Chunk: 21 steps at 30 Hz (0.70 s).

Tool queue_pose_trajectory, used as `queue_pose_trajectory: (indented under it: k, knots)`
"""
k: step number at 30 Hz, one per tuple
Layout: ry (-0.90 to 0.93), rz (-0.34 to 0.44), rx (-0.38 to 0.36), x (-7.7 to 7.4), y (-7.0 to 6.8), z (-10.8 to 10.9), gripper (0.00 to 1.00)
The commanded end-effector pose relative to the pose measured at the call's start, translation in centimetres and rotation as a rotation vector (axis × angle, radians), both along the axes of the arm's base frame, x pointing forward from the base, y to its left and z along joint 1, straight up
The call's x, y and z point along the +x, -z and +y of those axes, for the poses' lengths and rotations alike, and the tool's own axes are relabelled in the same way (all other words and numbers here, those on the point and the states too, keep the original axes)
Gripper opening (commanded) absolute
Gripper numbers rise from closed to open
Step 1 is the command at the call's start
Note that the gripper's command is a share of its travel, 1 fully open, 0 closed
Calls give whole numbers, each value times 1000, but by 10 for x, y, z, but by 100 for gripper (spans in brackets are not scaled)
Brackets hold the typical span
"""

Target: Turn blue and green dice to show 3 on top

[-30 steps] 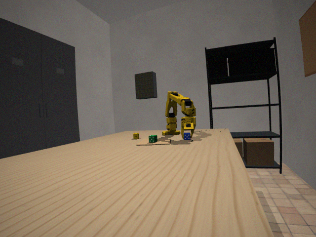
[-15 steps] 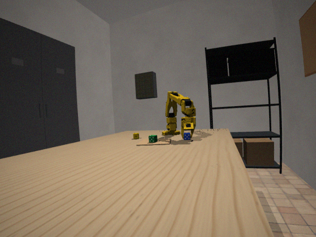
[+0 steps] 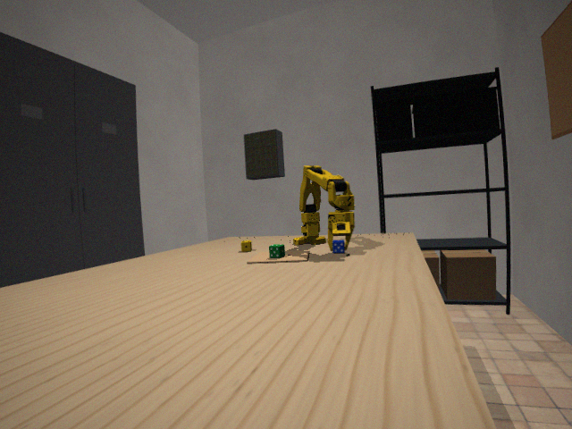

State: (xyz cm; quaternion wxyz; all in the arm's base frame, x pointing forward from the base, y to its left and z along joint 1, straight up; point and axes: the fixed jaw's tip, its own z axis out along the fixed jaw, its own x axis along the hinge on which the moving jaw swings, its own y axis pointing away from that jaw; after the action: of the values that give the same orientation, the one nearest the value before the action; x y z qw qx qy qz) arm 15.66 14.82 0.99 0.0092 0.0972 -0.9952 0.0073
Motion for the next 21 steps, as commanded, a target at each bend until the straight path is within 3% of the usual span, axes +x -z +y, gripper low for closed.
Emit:
queue_pose_trajectory:
  k: [1,21]
  knots:
    - [1,-45,41,7,-16,4,0]
    - [1,-45,42,5,-59,5,0]
